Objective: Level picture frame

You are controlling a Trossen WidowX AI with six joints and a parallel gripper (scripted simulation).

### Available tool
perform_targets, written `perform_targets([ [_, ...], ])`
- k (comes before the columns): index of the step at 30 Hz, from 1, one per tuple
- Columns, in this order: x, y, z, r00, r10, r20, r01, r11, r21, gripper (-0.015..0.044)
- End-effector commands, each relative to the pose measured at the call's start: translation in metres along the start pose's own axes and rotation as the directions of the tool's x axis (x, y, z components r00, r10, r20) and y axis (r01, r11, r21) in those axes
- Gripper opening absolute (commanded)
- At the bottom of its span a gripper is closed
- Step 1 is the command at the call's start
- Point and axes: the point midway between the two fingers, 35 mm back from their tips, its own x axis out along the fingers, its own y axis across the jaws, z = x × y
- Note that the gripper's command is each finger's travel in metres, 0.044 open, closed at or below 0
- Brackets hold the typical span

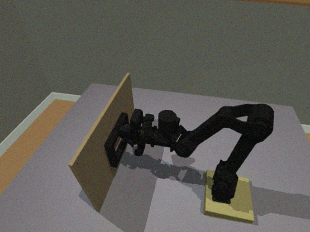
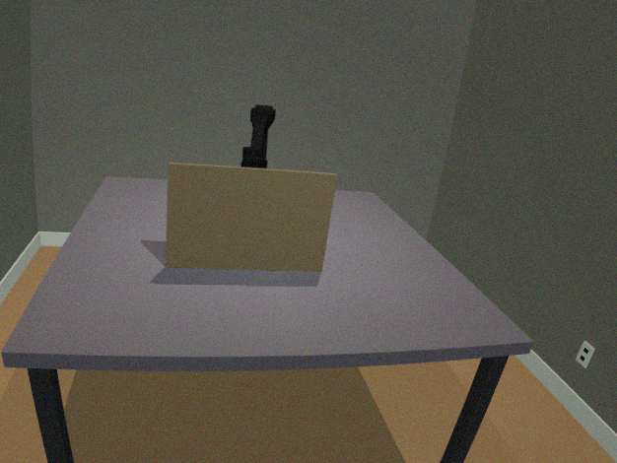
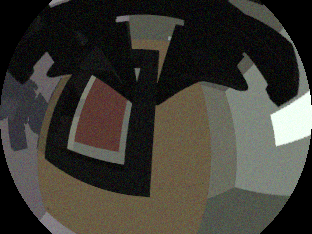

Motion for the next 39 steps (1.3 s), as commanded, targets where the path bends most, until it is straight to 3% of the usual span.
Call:
perform_targets([
  [1,0.0,0.0,0.0,1.0,0.0,0.0,0.0,1.0,-0.004,0.0184],
  [4,0.0,0.0,0.0,1.0,0.0,0.0,0.0,1.0,-0.004,0.026],
  [9,-0.006,0.001,0.001,1.0,-0.001,0.0,0.001,1.0,-0.028,0.026],
  [20,-0.099,-0.009,0.002,1.0,-0.011,0.001,0.011,0.924,-0.382,0.026],
  [26,-0.095,-0.004,0.006,1.0,-0.01,0.004,0.011,0.936,-0.352,0.026],
  [39,-0.179,0.028,0.014,1.0,-0.024,0.001,0.023,0.923,-0.385,0.026],
])
